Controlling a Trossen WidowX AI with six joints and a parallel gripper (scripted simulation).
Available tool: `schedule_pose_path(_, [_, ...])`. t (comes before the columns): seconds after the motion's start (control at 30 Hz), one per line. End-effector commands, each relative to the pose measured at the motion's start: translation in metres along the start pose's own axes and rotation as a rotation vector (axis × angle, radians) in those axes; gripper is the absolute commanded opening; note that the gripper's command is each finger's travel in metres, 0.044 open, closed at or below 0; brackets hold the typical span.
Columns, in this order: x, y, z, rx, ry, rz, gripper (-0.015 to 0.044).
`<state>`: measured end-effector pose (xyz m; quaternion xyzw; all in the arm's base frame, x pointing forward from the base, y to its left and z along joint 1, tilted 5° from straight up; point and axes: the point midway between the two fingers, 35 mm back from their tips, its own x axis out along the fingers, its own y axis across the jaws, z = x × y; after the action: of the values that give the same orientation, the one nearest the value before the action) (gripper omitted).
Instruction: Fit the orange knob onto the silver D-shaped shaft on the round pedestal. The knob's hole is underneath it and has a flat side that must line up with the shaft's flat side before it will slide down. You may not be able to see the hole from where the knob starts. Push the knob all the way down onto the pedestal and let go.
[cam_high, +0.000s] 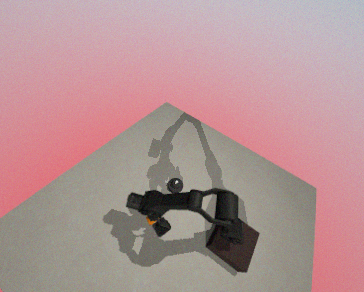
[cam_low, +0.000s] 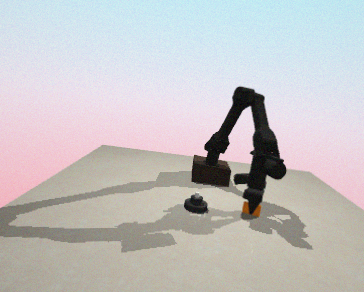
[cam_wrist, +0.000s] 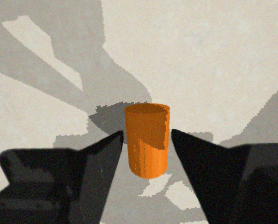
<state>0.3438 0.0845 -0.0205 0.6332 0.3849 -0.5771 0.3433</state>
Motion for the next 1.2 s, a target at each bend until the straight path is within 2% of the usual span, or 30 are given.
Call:
schedule_pose_path(0.0, [0.001, 0.0, 0.001, 0.004, -0.005, 0.001, 0.024])
schedule_pose_path(0.1, [0.001, 0.0, 0.001, 0.004, -0.005, 0.001, 0.024])
schedule_pose_path(0.4, [0.001, 0.0, 0.001, 0.004, -0.005, 0.001, 0.018])
schedule_pose_path(0.87, [-0.014, 0.0, 0.0, -0.001, -0.005, 0.001, 0.0179])
schedule_pose_path(1.17, [-0.014, 0.0, 0.0, -0.28, -0.005, 0.001, 0.0179])
